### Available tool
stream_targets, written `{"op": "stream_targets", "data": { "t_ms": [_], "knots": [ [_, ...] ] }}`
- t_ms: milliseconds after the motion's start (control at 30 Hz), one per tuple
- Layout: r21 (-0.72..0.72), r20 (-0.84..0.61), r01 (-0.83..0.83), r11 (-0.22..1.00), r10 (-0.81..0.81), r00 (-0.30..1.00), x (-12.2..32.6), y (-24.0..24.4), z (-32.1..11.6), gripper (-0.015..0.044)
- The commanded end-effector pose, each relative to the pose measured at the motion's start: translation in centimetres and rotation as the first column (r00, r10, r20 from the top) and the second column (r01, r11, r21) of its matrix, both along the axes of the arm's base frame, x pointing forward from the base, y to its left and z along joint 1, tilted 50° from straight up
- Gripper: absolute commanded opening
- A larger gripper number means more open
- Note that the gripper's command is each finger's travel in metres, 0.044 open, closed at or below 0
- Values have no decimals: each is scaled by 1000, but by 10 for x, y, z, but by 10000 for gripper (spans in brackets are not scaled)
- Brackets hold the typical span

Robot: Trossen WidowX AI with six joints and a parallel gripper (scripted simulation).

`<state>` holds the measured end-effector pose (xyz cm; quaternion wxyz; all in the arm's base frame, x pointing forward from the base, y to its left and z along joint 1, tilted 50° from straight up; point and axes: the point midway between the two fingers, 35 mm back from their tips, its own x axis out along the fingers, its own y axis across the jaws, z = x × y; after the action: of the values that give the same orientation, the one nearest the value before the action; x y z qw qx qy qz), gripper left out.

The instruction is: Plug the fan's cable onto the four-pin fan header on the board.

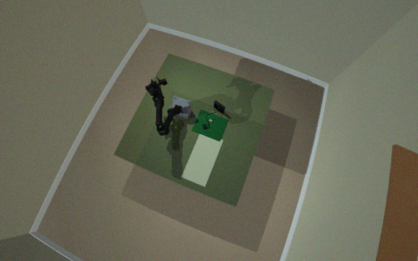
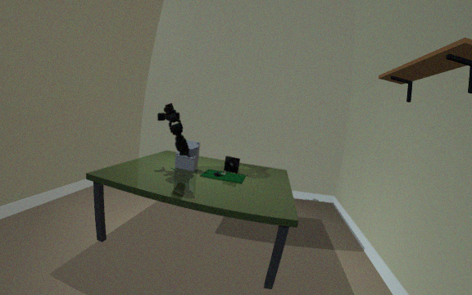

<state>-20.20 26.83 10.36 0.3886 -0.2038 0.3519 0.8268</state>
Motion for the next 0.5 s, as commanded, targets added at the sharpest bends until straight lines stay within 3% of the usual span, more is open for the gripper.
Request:
{"op": "stream_targets", "data": {
  "t_ms": [0, 67, 233, 467],
  "knots": [
    [-78, 62, 250, 965, -246, 967, 57, 34, -12, 210],
    [-50, 110, 313, 948, -306, 946, 81, 43, -16, 210],
    [-136, 175, 566, 813, -543, 821, 146, 60, -28, 210],
    [-240, 316, 854, 461, -795, 518, 257, 51, -54, 210]
  ]
}}
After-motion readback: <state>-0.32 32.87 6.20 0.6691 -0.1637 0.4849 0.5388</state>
